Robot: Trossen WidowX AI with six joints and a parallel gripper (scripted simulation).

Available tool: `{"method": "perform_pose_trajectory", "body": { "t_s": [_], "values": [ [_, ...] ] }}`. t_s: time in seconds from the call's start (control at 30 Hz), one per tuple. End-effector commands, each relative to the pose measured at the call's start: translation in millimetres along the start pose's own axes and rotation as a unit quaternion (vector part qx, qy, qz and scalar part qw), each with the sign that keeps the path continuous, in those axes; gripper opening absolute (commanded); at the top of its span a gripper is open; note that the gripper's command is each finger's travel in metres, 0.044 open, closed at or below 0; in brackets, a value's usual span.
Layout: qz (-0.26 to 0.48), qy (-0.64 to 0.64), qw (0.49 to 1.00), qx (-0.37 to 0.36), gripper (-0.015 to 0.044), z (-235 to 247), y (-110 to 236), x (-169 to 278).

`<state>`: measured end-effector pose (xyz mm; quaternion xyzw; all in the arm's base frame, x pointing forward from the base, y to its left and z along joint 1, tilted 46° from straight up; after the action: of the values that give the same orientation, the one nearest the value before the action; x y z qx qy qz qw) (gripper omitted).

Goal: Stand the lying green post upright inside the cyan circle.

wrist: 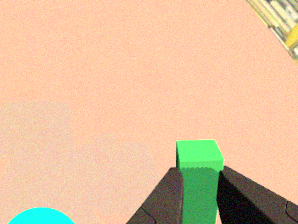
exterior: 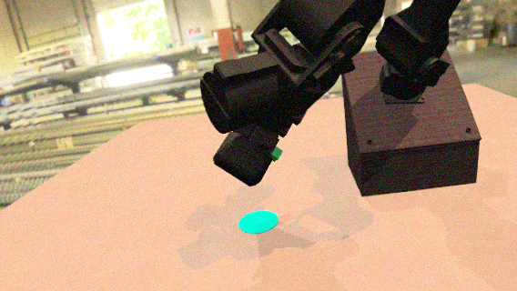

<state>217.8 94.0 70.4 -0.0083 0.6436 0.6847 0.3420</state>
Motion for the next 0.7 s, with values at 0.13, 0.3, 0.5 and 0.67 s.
{"method": "perform_pose_trajectory", "body": {
  "t_s": [0.13, 0.3, 0.5, 0.67],
  "values": [
    [-0.029, -0.013, 0.999, -0.006, 0.0022, 0.3, 2.6, -0.2],
    [-0.045, -0.019, 0.999, -0.011, 0.0022, 1.0, 3.9, -0.2],
    [-0.064, -0.028, 0.997, -0.016, 0.0022, 1.8, 5.7, -0.3],
    [-0.079, -0.035, 0.996, -0.021, 0.0022, 2.5, 7.3, -0.4]
  ]
}}
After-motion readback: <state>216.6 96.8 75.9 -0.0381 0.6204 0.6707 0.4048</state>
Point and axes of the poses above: the point midway between the two fingers, 35 mm back from their tips, its own y axis back along the fingers, its own z axis across the jaws, x = y × z, the point moved 2 cm from there along y, back along the fingers, and after that the axes turned 2 degrees about -y, right-handed, at the moved point
